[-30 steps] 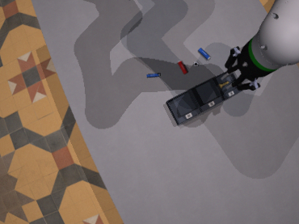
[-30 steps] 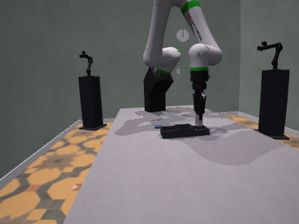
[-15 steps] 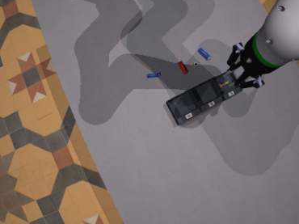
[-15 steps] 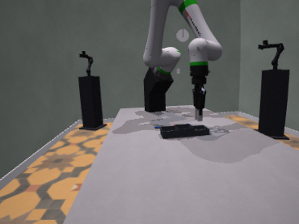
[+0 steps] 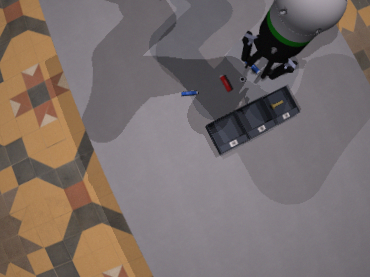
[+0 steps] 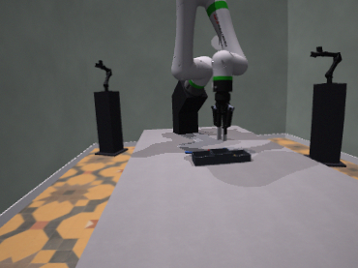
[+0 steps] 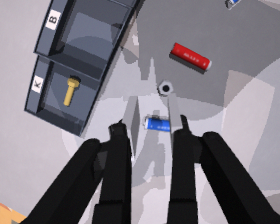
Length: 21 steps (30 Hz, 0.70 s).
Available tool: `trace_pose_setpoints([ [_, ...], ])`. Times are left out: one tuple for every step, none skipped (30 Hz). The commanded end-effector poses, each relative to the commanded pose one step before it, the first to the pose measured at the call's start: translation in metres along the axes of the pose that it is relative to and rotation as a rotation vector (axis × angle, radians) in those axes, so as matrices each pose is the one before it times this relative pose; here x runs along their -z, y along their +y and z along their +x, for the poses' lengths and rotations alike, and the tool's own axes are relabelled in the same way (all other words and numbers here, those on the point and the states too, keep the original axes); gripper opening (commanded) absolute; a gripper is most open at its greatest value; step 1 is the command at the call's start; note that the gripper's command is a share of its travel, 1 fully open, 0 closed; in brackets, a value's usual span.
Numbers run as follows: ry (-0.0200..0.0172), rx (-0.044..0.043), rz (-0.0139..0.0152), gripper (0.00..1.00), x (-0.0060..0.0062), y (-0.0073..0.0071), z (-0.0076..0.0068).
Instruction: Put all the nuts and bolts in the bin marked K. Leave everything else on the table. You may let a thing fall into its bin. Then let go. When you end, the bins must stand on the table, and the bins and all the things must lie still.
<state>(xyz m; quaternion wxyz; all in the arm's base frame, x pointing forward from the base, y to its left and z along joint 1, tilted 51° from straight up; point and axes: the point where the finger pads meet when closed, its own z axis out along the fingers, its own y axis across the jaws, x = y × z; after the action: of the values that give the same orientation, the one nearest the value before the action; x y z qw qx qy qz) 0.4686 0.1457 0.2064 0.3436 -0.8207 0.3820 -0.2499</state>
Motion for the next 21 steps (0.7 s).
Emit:
trace_pose_setpoints([
  [-0.01187, 0.15618, 0.01145, 0.19, 0.00121, 0.01718, -0.00050],
  [-0.00191, 0.03826, 0.00212, 0.19, 0.00000, 0.00104, -0.00019],
  [-0.00326, 0.03750, 0.00299, 0.19, 0.00000, 0.00060, -0.00012],
  [-0.00164, 0.01299, 0.00134, 0.19, 0.00000, 0.00028, -0.00006],
  [0.00000, 0.00000, 0.00000, 0.19, 0.00000, 0.00005, 0.00001],
  [0.00000, 0.00000, 0.00000, 0.19, 0.00000, -0.00011, 0.00006],
  [0.00000, 0.00000, 0.00000, 0.19, 0.00000, -0.00023, 0.00009],
  [0.00000, 0.00000, 0.00000, 0.19, 0.00000, -0.00026, 0.00006],
  [0.00000, 0.00000, 0.00000, 0.19, 0.00000, -0.00034, 0.00006],
  [0.00000, 0.00000, 0.00000, 0.19, 0.00000, -0.00040, 0.00010],
  [0.00000, 0.00000, 0.00000, 0.19, 0.00000, -0.00035, 0.00014],
  [0.00000, 0.00000, 0.00000, 0.19, 0.00000, -0.00026, 0.00013],
  [0.00000, 0.00000, 0.00000, 0.19, 0.00000, 0.00000, 0.00000],
  [0.00000, 0.00000, 0.00000, 0.19, 0.00000, 0.00000, 0.00000],
  [0.00000, 0.00000, 0.00000, 0.19, 0.00000, -0.00013, 0.00009],
  [0.00000, 0.00000, 0.00000, 0.19, 0.00000, -0.00012, 0.00008],
  [0.00000, 0.00000, 0.00000, 0.19, 0.00000, -0.00013, 0.00006],
  [0.00000, 0.00000, 0.00000, 0.19, 0.00000, -0.00012, 0.00004],
  [0.00000, 0.00000, 0.00000, 0.19, 0.00000, -0.00011, 0.00003],
  [0.00000, 0.00000, 0.00000, 0.19, 0.00000, -0.00010, 0.00002],
  [0.00000, 0.00000, 0.00000, 0.19, 0.00000, -0.00009, 0.00001],
])
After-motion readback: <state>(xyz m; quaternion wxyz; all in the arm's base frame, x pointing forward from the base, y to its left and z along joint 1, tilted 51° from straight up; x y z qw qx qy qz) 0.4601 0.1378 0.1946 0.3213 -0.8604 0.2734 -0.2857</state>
